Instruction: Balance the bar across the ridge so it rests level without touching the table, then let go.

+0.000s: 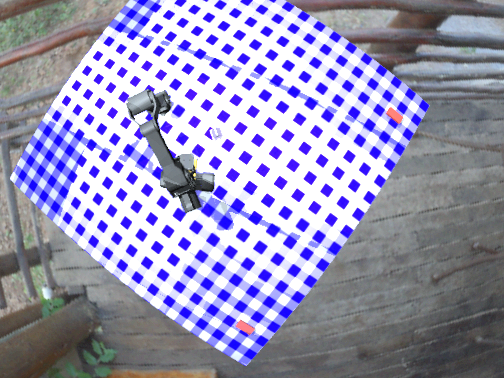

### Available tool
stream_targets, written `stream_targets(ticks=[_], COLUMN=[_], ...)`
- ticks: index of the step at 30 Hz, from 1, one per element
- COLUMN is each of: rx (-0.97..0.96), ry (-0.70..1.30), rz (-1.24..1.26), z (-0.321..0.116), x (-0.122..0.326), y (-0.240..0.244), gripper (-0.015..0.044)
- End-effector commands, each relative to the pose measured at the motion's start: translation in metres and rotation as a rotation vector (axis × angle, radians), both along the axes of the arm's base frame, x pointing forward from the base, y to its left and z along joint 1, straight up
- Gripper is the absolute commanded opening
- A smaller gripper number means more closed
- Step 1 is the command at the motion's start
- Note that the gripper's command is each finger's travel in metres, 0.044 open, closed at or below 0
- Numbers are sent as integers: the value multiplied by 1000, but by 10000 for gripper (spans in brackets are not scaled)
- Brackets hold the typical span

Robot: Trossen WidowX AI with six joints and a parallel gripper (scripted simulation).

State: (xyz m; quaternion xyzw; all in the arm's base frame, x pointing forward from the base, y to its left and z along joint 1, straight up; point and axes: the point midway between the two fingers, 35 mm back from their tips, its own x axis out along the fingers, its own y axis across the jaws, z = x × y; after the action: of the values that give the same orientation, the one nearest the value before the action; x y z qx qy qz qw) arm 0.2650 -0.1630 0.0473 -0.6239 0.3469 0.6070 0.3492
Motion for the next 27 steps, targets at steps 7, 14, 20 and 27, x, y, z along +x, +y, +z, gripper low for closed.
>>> stream_targets(ticks=[7, 14, 20, 27], rx=[0, -1, -2, -2], ry=[0, 0, 1, 1], rz=[0, 1, 2, 3], z=[0, 16, 31, 49], x=[0, 2, 3, 3], y=[0, -1, -2, -2], gripper=[85, 0, 0, 0])
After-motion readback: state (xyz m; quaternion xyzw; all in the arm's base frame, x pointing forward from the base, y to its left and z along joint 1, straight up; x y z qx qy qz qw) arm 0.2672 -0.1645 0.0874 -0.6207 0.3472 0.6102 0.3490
